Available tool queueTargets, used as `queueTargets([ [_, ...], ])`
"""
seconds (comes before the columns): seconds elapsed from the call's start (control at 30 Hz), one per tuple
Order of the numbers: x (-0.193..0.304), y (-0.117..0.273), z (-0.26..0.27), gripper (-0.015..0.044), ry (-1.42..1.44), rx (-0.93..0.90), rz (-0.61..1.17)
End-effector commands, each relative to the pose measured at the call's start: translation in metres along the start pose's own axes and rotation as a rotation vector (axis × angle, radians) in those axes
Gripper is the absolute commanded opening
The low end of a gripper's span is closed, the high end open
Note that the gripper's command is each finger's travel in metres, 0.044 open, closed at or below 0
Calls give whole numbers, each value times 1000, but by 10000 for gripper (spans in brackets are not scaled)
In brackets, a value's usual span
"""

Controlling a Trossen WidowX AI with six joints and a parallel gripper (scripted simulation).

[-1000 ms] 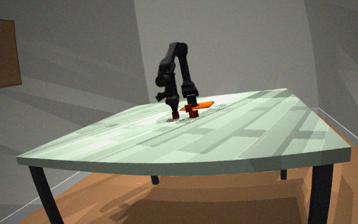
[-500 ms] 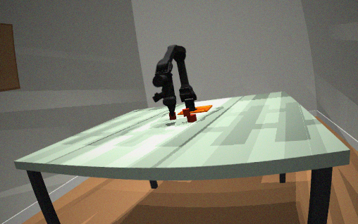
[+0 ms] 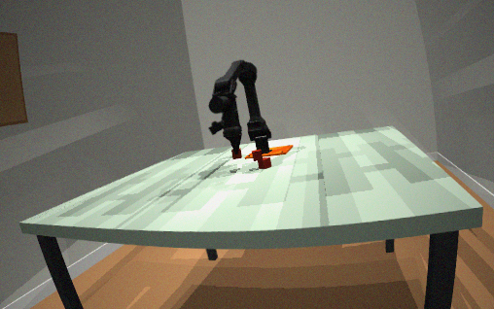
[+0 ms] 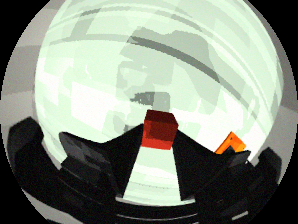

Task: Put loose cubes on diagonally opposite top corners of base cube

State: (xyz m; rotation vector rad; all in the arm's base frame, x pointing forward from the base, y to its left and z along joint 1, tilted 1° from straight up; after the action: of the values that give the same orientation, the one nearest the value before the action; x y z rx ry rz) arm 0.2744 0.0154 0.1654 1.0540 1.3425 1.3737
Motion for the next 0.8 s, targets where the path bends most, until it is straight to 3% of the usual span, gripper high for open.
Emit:
queueTargets([
  [0.0,0,9,1,105,-4,-7,-2],
  [0.77,0,48,-1,105,-19,4,5],
])
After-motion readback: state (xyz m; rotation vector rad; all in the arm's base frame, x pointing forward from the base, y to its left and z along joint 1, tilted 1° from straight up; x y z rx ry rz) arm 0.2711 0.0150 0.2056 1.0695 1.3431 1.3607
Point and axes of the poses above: the point midway between the two fingers, 35 mm back from their tips, its own y axis back along the fingers, its own z axis across the jaws, x = y × z, the point moved 7 cm from there along y, back along the fingers, and after that the axes turned 13 degrees about -y, right-handed, at the moved point
